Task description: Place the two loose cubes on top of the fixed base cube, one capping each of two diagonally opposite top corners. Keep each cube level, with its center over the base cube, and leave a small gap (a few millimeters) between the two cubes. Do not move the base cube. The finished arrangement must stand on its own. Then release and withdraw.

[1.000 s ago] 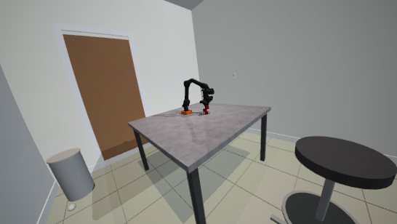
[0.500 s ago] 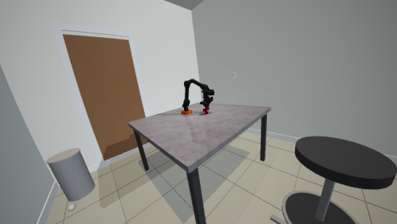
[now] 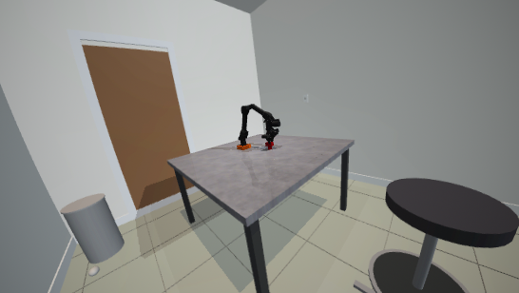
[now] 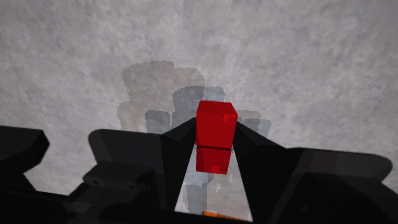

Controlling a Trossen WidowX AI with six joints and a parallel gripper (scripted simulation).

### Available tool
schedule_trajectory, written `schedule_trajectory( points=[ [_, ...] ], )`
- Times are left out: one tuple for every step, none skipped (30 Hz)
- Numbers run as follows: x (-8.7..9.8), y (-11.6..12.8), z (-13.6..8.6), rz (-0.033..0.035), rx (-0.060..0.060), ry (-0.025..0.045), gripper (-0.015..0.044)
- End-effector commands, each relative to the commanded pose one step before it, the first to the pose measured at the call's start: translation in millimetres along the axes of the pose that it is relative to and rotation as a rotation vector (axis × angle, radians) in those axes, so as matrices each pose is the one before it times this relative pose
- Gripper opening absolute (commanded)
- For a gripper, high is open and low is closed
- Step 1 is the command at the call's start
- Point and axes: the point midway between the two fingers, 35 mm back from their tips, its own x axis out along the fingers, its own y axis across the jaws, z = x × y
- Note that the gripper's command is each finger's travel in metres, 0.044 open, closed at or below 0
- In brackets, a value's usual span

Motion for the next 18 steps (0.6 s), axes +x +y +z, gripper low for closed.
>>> schedule_trajectory(
  points=[
    [1.52,-0.72,0.29,-0.00364,-0.0011,-0.00173,0.0105],
    [0.34,0.0,-0.02,0.0,0.0002,0.0,0.0105],
    [0.0,0.0,0.0,0.0,0.0,0.0,0.0105],
    [0.0,0.0,0.0,0.0,0.0,0.0,0.0105],
    [0.0,0.0,0.0,0.0,0.0,0.0,0.0105],
    [0.0,0.0,0.0,0.0,0.0,0.0,0.0105],
    [0.0,0.0,0.0,0.0,0.0,0.0,0.0105],
    [0.0,0.0,0.0,0.0,0.0,0.0,0.0105],
    [0.0,0.0,0.0,0.0,0.0,0.0,0.0105],
    [0.0,0.0,0.0,0.0,0.0,0.0,0.0105],
    [0.0,0.0,0.0,0.0,0.0,0.0,0.0105],
    [0.0,0.0,0.0,0.0,0.0,0.0,0.0105],
    [0.0,0.0,0.0,0.0,0.0,0.0,0.0105],
    [0.0,0.0,0.0,0.0,0.0,0.0,0.0105],
    [0.0,0.0,0.0,0.0,0.0,0.0,0.0131],
    [0.0,0.0,0.0,0.0,0.0,0.0,0.0157],
    [0.0,0.0,0.0,0.0,0.0,0.0,0.0184],
    [0.0,0.0,0.0,0.0,0.0,0.0,0.0205]
  ],
)
